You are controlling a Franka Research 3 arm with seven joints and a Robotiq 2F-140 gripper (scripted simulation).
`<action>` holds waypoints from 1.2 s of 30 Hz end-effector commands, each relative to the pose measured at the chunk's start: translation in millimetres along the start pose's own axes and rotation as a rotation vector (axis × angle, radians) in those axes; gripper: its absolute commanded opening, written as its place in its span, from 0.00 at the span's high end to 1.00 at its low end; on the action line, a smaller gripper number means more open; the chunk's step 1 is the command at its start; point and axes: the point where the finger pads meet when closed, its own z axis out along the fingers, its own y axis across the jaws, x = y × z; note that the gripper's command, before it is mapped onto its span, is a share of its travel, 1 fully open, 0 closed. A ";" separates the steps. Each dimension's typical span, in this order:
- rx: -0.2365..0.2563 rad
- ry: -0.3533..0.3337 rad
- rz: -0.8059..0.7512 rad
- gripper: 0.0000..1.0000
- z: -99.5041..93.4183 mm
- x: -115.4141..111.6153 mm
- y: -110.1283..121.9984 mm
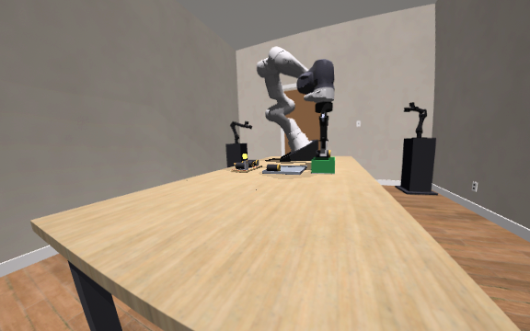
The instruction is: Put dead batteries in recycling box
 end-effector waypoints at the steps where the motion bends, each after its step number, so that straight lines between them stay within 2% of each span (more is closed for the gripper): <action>1: 0.003 -0.004 -0.003 0.84 -1.8 -1.3 -0.3; 10: 0.003 -0.004 -0.003 0.84 4.7 -1.3 -0.3; 17: 0.003 -0.004 -0.003 0.84 34.3 -1.4 -0.4; 19: 0.003 -0.004 -0.003 0.84 34.3 -1.4 -0.4; 26: 0.003 -0.004 -0.003 0.84 59.7 -1.5 -0.5; 36: 0.003 -0.004 -0.003 0.84 63.2 -1.5 -0.5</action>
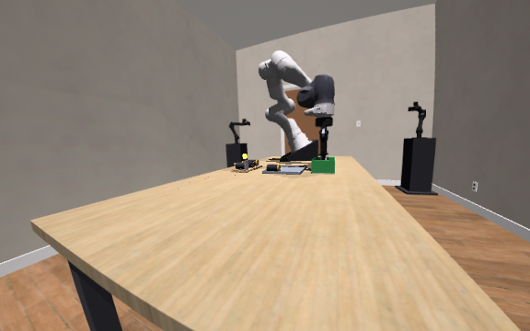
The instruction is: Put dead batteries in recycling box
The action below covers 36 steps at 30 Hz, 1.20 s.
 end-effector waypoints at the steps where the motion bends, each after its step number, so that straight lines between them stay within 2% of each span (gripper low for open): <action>1: 0.007 -0.007 0.008 0.84 -0.5 -1.7 -3.2; 6: 0.007 -0.007 0.008 0.84 -0.5 -1.7 -3.2; 7: 0.007 -0.007 0.008 0.71 -0.5 -1.7 -3.2; 28: 0.007 -0.007 0.008 0.71 -0.7 -1.7 -3.2; 36: 0.007 -0.007 0.008 0.71 -8.7 -1.6 -3.1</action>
